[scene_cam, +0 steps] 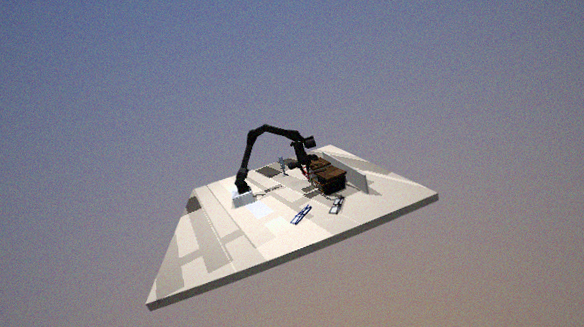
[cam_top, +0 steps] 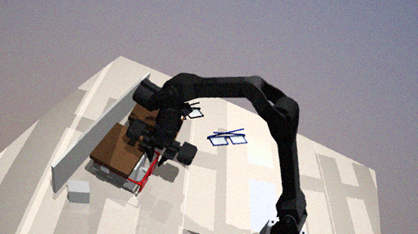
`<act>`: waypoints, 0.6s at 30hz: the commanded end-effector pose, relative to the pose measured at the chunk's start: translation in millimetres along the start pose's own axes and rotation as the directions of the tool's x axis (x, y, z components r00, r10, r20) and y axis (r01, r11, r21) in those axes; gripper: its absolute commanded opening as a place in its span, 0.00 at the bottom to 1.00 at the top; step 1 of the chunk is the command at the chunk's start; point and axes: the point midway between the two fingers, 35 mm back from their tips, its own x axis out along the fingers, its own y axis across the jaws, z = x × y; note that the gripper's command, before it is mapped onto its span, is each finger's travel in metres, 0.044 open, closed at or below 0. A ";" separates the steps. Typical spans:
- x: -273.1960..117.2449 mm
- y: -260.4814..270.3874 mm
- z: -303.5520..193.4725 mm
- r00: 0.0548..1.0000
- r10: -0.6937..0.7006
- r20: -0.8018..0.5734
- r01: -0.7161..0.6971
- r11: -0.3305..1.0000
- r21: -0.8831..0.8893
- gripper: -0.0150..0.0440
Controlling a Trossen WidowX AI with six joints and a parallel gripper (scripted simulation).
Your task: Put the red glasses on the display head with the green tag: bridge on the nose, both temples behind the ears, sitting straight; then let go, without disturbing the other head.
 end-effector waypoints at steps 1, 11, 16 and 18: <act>-19.7 1.1 1.4 1.000 -0.023 0.009 0.023 1.000 0.005 0.44; -27.6 -24.1 1.5 1.000 -0.027 0.009 0.027 1.000 0.006 0.44; -29.6 -35.8 1.3 1.000 -0.028 0.009 0.028 1.000 0.006 0.44; -32.3 -40.7 1.3 1.000 -0.028 0.009 0.028 1.000 0.006 0.44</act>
